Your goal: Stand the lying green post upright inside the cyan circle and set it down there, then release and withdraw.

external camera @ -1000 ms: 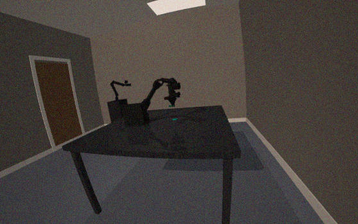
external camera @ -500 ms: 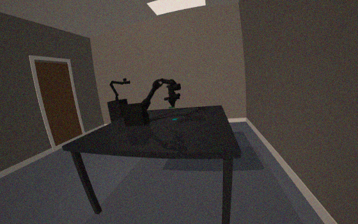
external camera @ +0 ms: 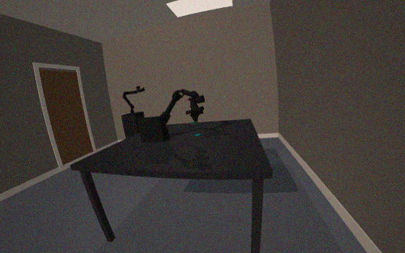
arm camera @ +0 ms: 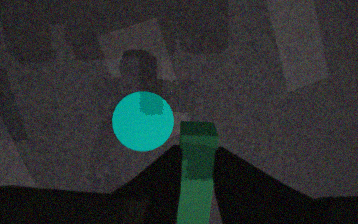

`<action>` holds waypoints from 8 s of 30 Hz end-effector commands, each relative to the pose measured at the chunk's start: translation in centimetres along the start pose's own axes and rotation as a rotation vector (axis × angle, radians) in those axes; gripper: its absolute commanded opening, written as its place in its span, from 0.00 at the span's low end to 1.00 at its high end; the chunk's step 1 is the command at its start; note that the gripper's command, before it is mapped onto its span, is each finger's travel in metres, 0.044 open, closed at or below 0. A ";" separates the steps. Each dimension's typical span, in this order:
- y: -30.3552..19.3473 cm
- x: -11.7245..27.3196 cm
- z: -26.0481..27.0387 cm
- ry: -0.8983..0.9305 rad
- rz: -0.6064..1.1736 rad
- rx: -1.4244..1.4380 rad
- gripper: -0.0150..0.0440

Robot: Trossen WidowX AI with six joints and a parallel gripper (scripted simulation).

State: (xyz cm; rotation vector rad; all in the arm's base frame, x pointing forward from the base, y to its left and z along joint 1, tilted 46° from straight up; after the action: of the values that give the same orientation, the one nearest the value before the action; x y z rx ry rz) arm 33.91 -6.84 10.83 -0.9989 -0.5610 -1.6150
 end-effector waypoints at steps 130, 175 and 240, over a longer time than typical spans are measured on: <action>-5.0 -5.1 1.8 -0.234 -0.796 -0.019 0.29; -8.3 -4.9 2.2 -0.116 -1.106 -0.088 0.29; -11.6 -6.7 2.8 0.051 -1.325 -0.172 0.29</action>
State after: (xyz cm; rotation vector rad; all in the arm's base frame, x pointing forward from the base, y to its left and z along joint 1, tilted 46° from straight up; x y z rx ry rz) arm 23.96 1.78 8.87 -0.6741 -1.2058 -2.8584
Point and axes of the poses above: the point midway between the two fingers, 35 mm back from their tips, its own x axis back along the fingers, its own z axis across the jaws, y = z × x, the point moved 8 cm from there along x, back along the fingers, and after that the axes turned 2 degrees about x, right-handed, at the moved point
